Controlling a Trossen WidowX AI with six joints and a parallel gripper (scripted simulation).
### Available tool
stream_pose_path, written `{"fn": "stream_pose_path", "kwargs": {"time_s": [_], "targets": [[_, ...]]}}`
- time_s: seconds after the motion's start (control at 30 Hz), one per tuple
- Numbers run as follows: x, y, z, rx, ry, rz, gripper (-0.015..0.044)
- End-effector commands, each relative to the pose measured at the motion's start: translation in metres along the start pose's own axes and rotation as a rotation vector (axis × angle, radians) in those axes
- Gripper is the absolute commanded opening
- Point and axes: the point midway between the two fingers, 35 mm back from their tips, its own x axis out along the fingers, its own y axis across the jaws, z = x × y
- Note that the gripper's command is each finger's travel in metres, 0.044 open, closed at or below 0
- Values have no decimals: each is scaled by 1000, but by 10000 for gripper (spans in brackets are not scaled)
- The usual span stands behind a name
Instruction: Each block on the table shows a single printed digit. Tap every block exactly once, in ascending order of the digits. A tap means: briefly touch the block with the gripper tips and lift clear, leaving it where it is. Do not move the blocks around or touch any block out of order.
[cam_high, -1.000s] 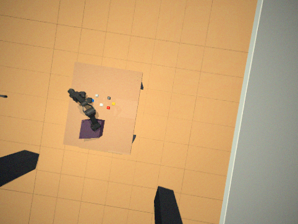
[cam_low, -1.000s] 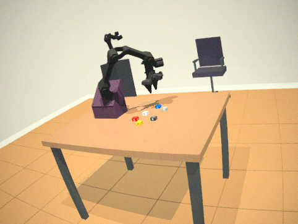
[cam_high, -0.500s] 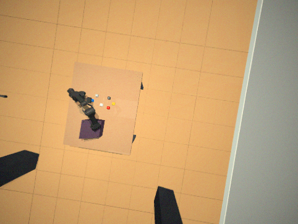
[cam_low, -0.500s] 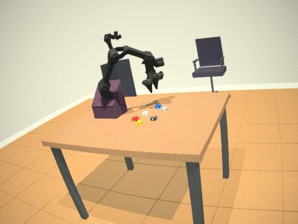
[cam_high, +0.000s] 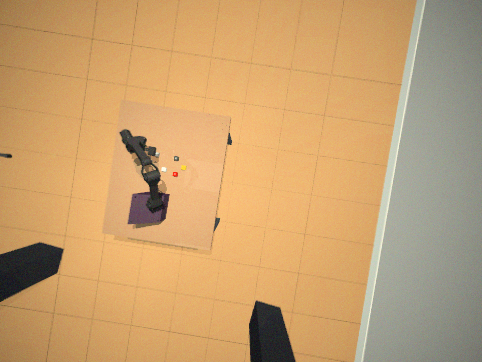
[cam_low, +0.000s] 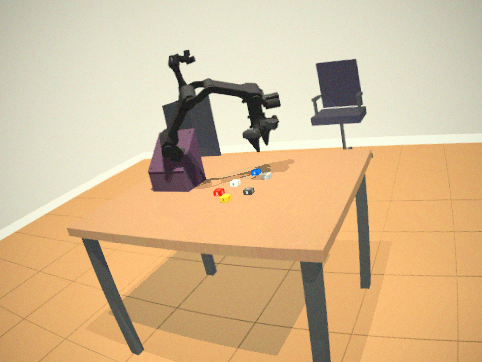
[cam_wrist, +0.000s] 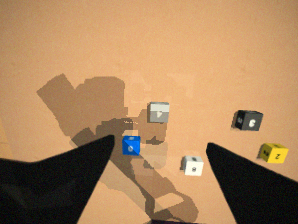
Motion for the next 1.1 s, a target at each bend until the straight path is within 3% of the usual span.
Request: {"fn": "stream_pose_path", "kwargs": {"time_s": [0.0,0.5,0.83,1.07], "targets": [[0,0,3,-18,0,-6,400],[0,-3,4,-18,0,-6,400],[-1,-156,2,-20,1,-13,400],[-1,-161,0,-20,1,-15,400]]}}
